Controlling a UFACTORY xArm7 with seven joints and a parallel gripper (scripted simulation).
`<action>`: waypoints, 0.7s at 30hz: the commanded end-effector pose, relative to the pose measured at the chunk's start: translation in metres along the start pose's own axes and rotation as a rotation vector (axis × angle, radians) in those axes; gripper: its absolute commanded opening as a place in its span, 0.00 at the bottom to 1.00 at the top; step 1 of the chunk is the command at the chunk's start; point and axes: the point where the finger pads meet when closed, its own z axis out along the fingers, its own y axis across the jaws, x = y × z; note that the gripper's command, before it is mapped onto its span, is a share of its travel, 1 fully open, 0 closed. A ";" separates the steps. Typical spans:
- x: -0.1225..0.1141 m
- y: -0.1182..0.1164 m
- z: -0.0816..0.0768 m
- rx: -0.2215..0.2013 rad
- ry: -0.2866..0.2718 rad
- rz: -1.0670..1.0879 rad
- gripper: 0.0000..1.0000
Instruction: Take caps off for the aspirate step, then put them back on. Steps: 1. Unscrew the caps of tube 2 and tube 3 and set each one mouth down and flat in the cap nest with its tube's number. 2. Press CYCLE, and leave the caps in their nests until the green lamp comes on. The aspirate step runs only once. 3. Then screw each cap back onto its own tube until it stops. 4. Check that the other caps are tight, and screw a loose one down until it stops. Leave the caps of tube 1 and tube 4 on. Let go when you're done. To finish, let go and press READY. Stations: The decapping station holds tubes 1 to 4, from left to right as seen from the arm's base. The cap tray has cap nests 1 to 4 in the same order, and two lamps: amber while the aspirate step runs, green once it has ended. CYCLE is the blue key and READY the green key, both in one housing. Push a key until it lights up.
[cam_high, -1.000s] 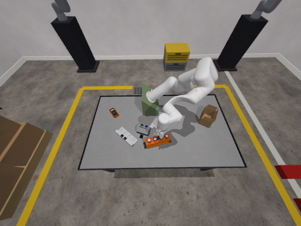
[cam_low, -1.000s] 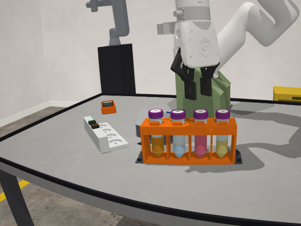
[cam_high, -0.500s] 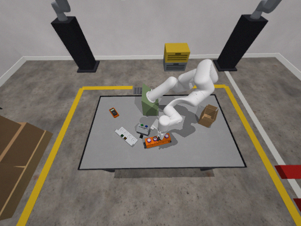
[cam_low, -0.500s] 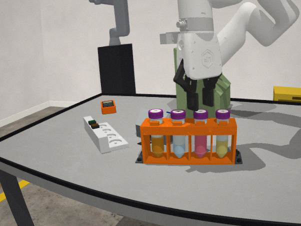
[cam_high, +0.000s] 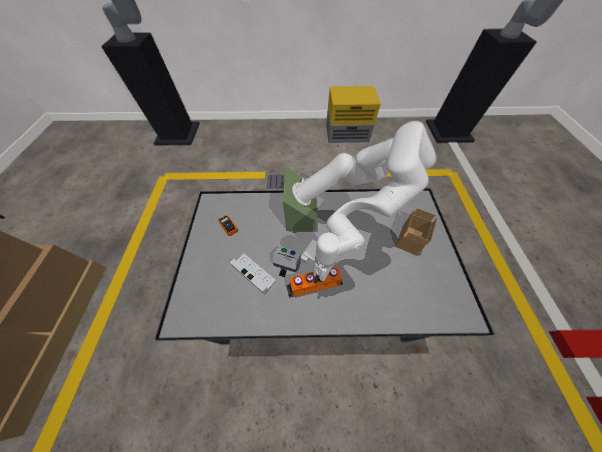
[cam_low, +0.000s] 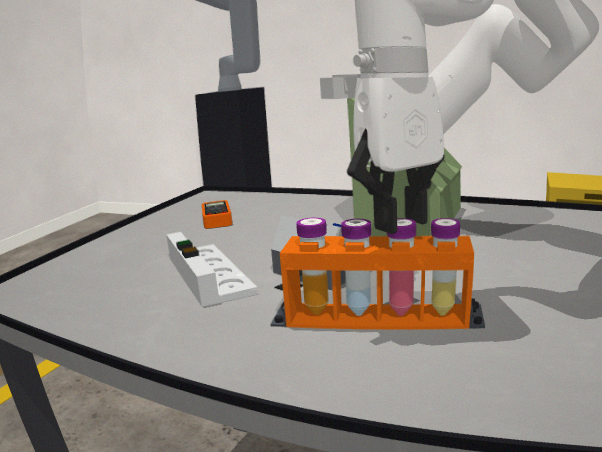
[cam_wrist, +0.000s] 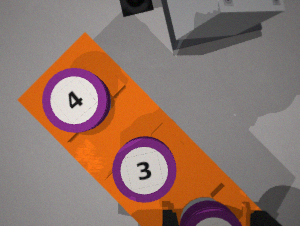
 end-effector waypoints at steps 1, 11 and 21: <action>0.000 -0.002 0.000 0.005 -0.001 0.000 0.46; 0.000 -0.002 0.004 0.005 -0.001 0.000 0.46; 0.000 -0.002 0.006 0.005 -0.001 0.000 0.46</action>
